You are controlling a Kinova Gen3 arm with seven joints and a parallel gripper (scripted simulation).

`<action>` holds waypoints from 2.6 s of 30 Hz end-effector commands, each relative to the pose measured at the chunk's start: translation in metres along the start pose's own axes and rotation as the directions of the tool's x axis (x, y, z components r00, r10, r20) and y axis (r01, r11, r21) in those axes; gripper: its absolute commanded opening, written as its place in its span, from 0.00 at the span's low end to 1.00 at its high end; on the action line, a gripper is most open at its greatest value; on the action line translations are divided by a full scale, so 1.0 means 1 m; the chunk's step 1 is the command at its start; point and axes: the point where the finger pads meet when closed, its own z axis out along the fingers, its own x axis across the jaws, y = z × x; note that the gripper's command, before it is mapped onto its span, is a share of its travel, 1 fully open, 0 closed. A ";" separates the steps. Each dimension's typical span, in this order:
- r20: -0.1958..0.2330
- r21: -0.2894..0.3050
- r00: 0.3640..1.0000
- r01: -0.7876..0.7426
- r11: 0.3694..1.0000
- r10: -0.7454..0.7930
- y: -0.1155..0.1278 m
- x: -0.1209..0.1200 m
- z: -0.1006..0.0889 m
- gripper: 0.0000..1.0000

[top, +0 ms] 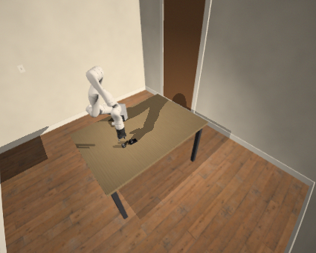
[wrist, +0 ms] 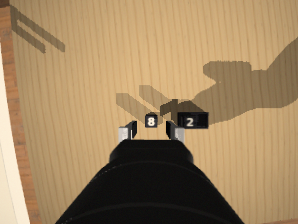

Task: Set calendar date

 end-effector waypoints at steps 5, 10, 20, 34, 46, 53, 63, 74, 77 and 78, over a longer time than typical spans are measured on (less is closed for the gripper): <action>0.000 -0.001 1.000 -0.002 1.000 0.002 0.000 0.000 0.000 1.00; 0.003 0.000 1.000 -0.021 1.000 0.021 -0.001 0.000 0.000 1.00; 0.020 0.005 0.992 -0.127 0.992 0.127 -0.004 0.001 -0.001 1.00; 0.074 -0.006 0.871 -0.487 0.874 0.486 -0.014 0.005 -0.002 1.00; 0.107 -0.076 0.421 -0.900 0.430 0.901 -0.023 0.018 -0.003 1.00; 0.091 -0.111 0.135 -0.983 0.145 0.987 -0.024 0.026 -0.002 1.00; 0.021 -0.134 -0.449 -0.887 -0.442 0.893 -0.021 0.044 -0.001 1.00; -0.025 -0.093 -0.807 -0.586 -0.805 0.590 -0.014 0.060 0.001 1.00; -0.030 -0.074 -0.878 -0.474 -0.877 0.477 -0.012 0.065 0.001 1.00; -0.030 -0.068 -0.897 -0.438 -0.896 0.441 -0.011 0.067 0.001 1.00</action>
